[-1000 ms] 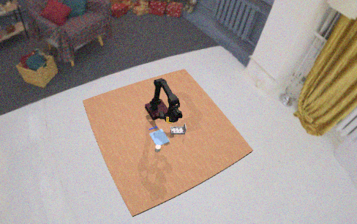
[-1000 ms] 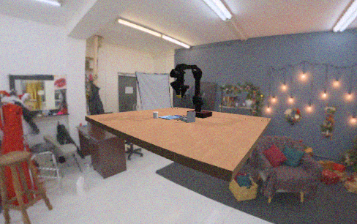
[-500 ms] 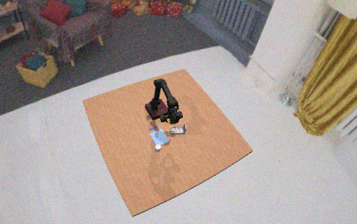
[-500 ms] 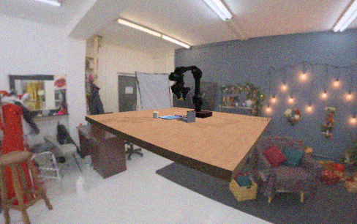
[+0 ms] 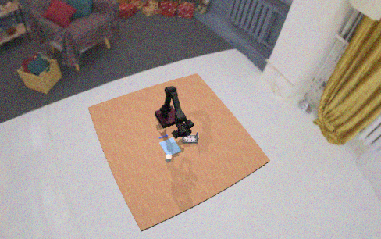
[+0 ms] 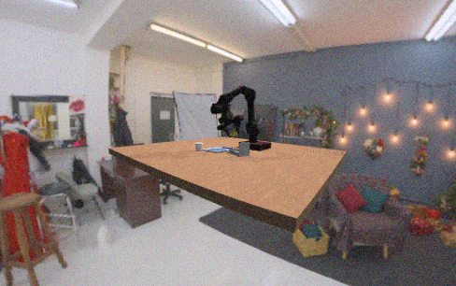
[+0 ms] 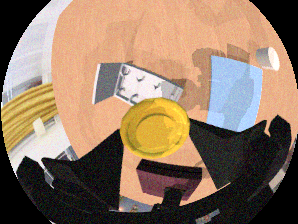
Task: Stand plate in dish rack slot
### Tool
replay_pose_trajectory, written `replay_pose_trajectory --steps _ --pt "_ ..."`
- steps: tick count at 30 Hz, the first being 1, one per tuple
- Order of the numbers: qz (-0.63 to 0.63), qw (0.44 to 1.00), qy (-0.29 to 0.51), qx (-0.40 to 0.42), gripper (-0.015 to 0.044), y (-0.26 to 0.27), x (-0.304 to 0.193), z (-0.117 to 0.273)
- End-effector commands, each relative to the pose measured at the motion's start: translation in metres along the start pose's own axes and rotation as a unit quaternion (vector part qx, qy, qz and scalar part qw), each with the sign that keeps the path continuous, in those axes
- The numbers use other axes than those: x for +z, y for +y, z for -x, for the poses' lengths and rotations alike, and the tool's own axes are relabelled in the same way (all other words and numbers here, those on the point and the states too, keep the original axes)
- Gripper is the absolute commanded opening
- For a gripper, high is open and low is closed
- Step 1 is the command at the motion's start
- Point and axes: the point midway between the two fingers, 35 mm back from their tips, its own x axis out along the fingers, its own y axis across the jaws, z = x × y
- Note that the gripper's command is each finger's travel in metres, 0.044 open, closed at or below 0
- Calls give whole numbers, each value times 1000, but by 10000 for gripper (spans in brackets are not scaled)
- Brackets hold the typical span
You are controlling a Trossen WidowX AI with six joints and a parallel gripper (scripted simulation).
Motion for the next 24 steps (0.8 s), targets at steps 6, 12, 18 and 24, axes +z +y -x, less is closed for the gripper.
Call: replay_pose_trajectory --steps 6,12,18,24 --pt "99 990 -32 91 0 -2 1 -24" --pt "163 974 -70 143 0 -4 1 -35" --pt "225 949 -119 187 0 -5 1 -44" --pt "282 917 -178 221 0 -6 -1 -51"
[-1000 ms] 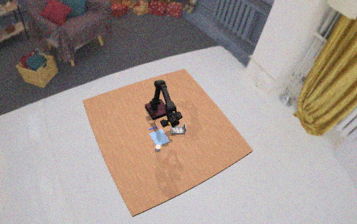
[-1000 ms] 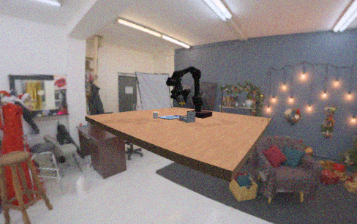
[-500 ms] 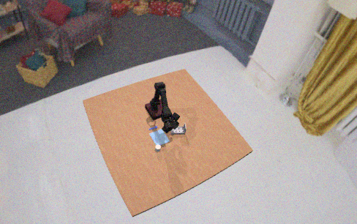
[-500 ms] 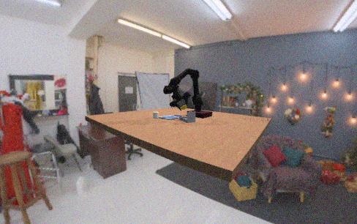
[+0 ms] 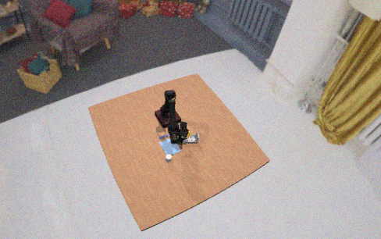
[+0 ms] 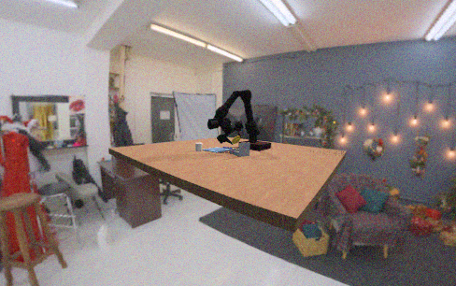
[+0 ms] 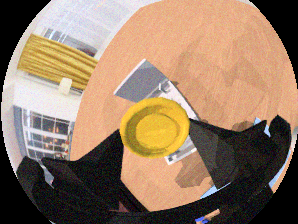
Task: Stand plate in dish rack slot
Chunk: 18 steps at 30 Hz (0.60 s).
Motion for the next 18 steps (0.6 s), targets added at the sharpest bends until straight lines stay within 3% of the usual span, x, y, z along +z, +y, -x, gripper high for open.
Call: replay_pose_trajectory --steps 1,18 --pt "44 998 -40 21 0 -1 -4 -3" --pt "236 944 -229 33 0 1 -17 -1"
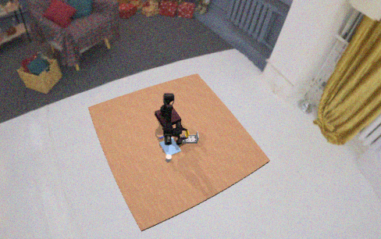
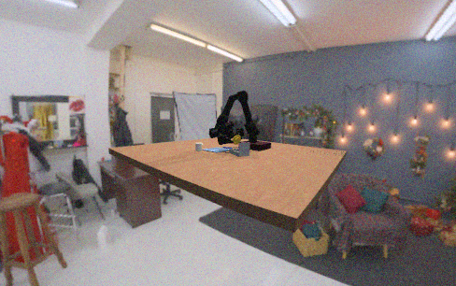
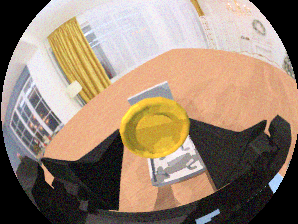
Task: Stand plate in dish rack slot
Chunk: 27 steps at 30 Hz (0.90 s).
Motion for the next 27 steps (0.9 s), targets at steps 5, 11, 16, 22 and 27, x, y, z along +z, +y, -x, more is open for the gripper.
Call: replay_pose_trajectory --steps 5,11,16,22,27 --pt "96 991 -90 -22 0 6 -3 7" --pt "151 978 -136 -46 0 10 -3 13" --pt "151 978 -136 -46 0 10 -3 13" --pt "150 978 -135 -45 0 10 -3 13" --pt "136 984 -112 -38 0 1 -10 9"
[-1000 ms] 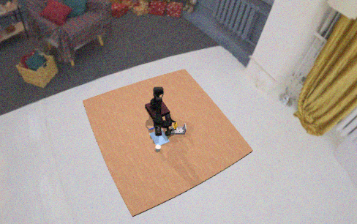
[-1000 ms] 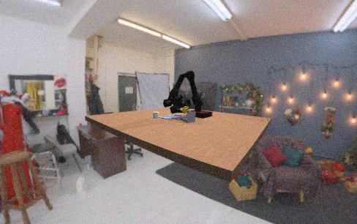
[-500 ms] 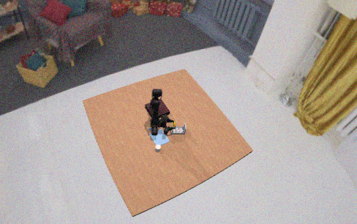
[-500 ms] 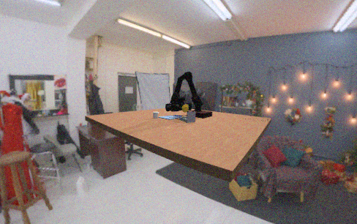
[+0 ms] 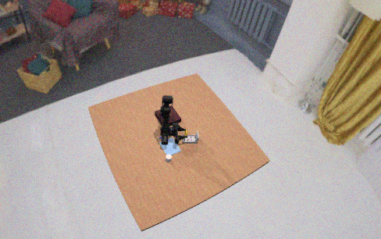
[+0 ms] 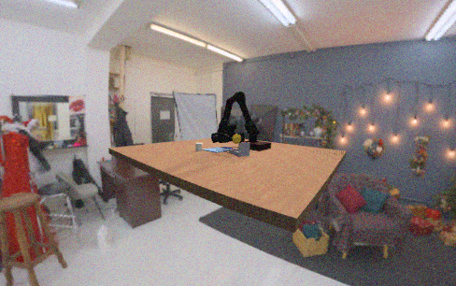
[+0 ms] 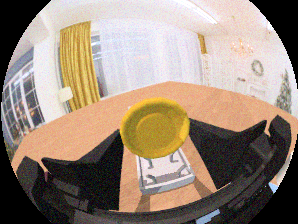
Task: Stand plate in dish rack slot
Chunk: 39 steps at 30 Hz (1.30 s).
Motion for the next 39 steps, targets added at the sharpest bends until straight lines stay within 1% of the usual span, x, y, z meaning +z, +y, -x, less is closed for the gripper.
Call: replay_pose_trajectory --steps 1,17,35,39 --pt "-3 1000 10 3 0 -5 -7 -1" --pt "-1 1000 11 2 0 -8 -23 -5" --pt "2 1000 10 2 0 -6 -24 -10" --pt "0 1000 9 3 0 -5 -38 -12"
